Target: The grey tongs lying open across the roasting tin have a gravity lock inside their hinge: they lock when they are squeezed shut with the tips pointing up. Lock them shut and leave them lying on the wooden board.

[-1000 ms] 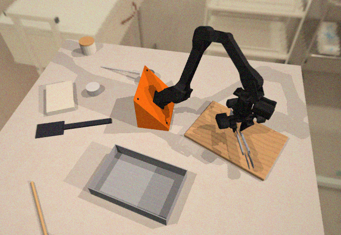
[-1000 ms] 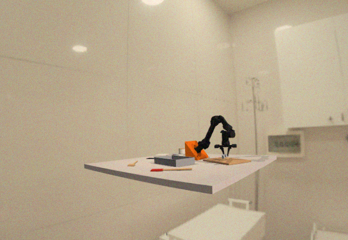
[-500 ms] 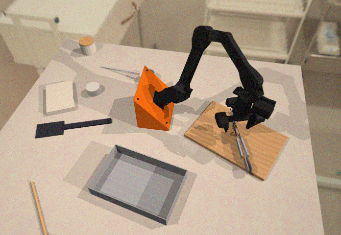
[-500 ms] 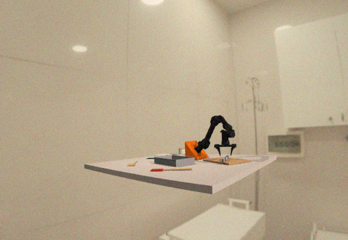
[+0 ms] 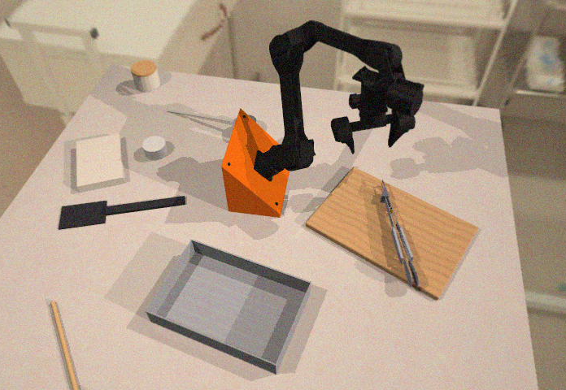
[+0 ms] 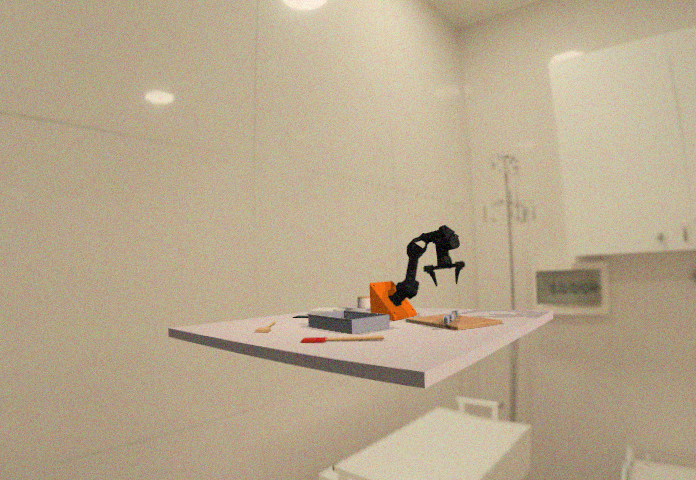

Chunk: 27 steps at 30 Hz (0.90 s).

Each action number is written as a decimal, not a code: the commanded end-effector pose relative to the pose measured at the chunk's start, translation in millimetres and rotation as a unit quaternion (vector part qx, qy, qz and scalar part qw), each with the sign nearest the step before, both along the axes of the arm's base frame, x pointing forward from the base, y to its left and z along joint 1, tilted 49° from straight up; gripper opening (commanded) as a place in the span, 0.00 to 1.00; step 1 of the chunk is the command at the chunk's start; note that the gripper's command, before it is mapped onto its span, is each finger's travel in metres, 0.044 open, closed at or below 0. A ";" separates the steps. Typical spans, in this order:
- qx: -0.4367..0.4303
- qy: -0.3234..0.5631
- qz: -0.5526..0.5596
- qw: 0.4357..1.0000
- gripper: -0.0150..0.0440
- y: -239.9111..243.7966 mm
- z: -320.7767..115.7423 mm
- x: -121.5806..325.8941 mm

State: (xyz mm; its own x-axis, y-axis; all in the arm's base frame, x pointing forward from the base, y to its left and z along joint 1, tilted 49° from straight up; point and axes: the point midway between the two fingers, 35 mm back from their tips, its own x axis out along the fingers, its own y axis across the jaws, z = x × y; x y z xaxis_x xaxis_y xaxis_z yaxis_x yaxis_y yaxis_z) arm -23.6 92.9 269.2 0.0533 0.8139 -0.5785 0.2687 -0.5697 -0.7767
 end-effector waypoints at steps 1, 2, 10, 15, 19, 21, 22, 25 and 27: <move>0.002 0.000 0.001 1.000 1.00 -7.4 -3.9 -9.6; 0.002 0.000 0.001 1.000 1.00 -7.4 -3.9 -9.6; -0.002 0.005 0.001 1.000 1.00 -27.4 10.8 -7.9; 0.007 0.011 -0.002 1.000 1.00 -40.5 23.4 -2.4; 0.007 0.011 -0.002 1.000 1.00 -40.5 23.4 -2.4; 0.007 0.011 -0.002 1.000 1.00 -40.5 23.4 -2.4; 0.007 0.011 -0.002 1.000 1.00 -40.5 23.4 -2.4; 0.007 0.011 -0.002 1.000 1.00 -40.5 23.4 -2.4; 0.007 0.011 -0.002 1.000 1.00 -40.5 23.4 -2.4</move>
